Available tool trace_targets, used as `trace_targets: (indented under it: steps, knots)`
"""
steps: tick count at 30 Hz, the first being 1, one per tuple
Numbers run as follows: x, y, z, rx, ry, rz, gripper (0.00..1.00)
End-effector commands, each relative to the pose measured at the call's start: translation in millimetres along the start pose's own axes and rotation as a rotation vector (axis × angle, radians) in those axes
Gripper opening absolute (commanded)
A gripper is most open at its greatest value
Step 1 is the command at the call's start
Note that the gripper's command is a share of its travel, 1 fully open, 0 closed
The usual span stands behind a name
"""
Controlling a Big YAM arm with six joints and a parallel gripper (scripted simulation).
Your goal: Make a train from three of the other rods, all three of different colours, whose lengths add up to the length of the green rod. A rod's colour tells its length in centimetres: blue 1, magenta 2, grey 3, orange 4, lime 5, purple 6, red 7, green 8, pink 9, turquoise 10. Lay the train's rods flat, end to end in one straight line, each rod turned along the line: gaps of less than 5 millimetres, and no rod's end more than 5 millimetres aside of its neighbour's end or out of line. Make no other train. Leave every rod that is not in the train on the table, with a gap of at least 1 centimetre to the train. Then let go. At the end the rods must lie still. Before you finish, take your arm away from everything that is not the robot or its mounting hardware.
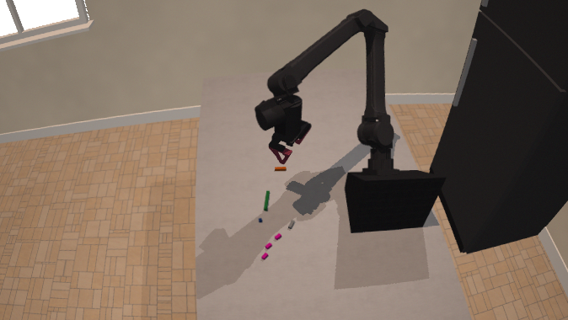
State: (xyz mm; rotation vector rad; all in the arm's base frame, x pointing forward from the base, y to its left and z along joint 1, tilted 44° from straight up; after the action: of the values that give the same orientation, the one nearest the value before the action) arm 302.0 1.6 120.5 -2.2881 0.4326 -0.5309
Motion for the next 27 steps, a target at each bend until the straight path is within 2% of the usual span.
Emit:
trace_targets:
  steps: [1,17,18,27]
  knots:
    - [1,-2.2,1,0.005,0.002,-0.005,1.0]
    - [1,-2.2,1,0.005,0.002,-0.005,1.0]
    - [9,-10.4,3,0.022,0.016,-0.021,1.0]
    - [20,-11.4,14,0.035,-0.069,-0.031,1.0]
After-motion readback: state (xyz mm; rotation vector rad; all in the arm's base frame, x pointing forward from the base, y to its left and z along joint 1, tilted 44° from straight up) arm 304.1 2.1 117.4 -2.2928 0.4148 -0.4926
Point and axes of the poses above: the point where the finger pads meet when closed, its own y axis out along the fingers, its own z axis across the jaws, x = y × z, the point moved 6 cm from there along -y, back along the fingers, and after that the axes turned 11 degrees about -y, right-handed, at the moved point
